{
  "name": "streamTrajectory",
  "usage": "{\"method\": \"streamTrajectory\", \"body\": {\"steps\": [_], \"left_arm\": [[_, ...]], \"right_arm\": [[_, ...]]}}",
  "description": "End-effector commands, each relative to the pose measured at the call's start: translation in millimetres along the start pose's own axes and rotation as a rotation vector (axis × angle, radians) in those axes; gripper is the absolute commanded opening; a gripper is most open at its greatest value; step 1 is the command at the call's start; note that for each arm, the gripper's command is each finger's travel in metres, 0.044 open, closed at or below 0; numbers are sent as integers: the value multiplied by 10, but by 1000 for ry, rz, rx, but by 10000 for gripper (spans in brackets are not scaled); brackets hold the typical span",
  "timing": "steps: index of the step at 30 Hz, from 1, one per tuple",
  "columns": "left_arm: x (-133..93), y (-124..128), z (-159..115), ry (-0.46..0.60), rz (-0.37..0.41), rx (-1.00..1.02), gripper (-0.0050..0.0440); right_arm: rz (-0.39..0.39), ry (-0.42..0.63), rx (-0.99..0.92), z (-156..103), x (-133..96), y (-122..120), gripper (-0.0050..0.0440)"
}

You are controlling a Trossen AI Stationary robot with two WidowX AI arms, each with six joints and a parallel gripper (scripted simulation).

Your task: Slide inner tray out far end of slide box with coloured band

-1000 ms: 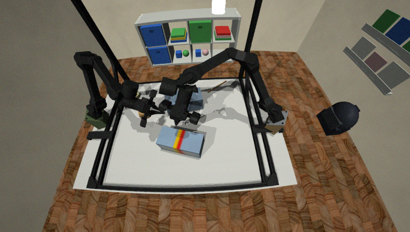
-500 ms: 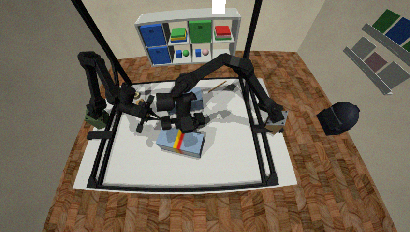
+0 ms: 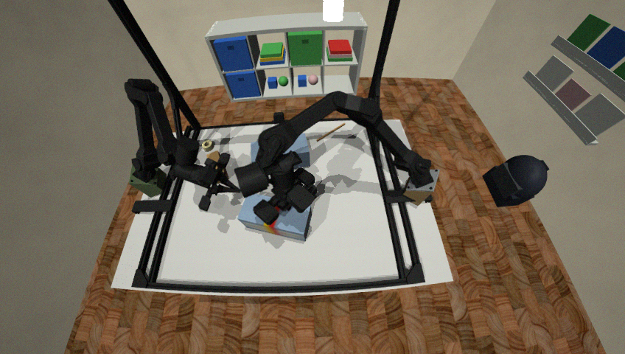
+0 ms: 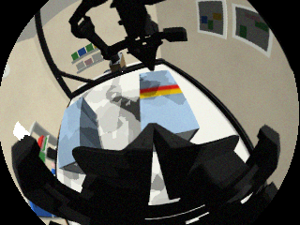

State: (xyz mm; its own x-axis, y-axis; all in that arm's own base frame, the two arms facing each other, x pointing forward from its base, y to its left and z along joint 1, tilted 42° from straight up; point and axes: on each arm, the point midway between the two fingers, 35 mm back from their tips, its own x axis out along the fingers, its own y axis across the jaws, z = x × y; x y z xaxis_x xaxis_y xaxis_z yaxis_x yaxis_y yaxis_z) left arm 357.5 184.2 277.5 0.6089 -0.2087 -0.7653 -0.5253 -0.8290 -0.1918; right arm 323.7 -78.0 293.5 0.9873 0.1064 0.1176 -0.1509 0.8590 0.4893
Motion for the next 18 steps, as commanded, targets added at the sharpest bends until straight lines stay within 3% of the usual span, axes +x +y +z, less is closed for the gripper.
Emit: {"method": "streamTrajectory", "body": {"steps": [1,10,18], "left_arm": [[14,-24,94,9,61,-156,0],[-72,-37,245,29,139,-448,0],[-99,-34,256,30,137,-462,0]], "right_arm": [[-14,-3,-46,-29,-30,-111,0],[-40,-18,-143,-23,-96,-270,0],[-42,-19,-152,-23,-100,-283,0]]}}
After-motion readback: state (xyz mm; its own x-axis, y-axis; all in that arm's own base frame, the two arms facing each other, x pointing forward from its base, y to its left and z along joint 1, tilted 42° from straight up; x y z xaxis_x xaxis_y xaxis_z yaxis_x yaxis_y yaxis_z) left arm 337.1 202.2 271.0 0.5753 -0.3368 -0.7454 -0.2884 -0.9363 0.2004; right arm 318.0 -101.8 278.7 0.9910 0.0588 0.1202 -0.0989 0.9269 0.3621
